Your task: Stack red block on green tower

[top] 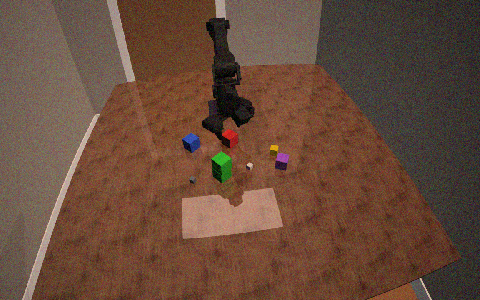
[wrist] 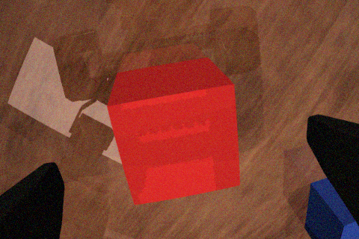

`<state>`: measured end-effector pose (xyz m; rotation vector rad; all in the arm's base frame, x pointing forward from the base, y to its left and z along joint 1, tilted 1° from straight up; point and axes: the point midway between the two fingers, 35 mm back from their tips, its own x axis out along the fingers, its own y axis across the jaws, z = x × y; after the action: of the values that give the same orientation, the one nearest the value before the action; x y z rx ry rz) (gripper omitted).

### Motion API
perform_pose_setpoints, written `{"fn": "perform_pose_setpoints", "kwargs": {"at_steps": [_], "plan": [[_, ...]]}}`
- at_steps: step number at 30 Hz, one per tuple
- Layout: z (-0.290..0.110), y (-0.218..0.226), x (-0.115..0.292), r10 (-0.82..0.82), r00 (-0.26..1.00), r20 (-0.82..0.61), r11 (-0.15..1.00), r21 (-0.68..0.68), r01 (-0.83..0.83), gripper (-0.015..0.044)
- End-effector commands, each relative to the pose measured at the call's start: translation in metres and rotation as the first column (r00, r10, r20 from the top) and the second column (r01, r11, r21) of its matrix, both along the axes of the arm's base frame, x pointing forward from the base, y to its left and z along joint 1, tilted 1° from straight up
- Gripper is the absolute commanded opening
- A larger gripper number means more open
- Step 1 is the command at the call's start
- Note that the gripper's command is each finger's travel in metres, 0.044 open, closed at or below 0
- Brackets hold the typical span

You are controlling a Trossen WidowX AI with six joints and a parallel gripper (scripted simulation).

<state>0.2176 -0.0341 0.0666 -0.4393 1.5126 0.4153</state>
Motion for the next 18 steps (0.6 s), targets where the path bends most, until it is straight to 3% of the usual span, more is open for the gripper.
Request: {"fn": "perform_pose_setpoints", "kwargs": {"at_steps": [1,18], "plan": [[-0.007,-0.001,-0.002,0.002,1.0,-0.01,1.0,-0.004,-0.003,0.044],[-0.035,-0.001,-0.002,0.002,1.0,-0.01,1.0,-0.004,-0.003,0.044]]}}
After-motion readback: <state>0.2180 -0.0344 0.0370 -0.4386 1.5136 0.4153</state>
